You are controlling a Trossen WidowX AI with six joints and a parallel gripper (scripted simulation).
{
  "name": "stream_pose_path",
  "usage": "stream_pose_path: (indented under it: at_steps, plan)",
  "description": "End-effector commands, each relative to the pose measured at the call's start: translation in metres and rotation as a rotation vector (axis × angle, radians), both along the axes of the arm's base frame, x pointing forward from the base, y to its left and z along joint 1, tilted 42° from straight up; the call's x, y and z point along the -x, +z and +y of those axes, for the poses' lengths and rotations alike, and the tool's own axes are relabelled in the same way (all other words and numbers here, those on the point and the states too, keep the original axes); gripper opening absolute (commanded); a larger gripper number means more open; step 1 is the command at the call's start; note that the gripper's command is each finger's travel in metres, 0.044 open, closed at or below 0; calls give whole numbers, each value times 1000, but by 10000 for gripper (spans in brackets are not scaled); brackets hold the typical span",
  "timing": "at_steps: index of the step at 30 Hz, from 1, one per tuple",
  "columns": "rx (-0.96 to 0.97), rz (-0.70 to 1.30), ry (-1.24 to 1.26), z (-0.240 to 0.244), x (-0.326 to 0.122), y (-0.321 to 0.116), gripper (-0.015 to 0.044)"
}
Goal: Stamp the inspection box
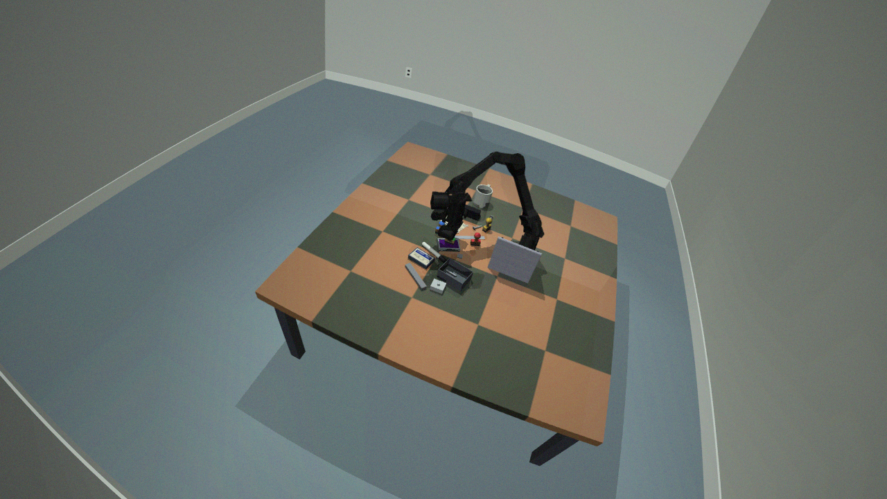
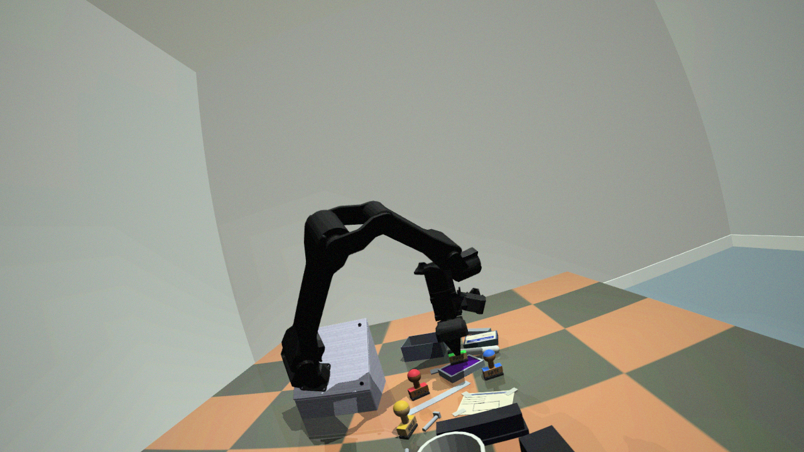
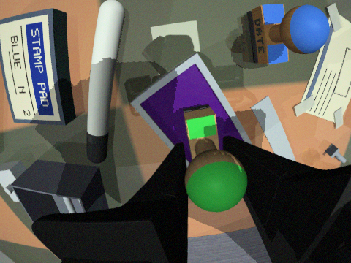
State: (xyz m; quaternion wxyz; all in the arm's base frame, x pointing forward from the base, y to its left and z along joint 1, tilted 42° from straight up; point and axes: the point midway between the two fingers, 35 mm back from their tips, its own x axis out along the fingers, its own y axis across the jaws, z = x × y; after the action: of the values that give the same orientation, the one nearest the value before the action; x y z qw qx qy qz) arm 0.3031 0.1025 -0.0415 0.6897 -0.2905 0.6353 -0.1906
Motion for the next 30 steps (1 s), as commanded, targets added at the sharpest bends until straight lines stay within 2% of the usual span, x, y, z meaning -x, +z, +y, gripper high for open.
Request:
stream_pose_path:
  at_steps: [1,25,30]
  plan:
    - [-5,-4,-5,5,0,5,0]
    - [-6,-3,-5,30,5,34,0]
    - [-18,-36,-44,13,-8,52,0]
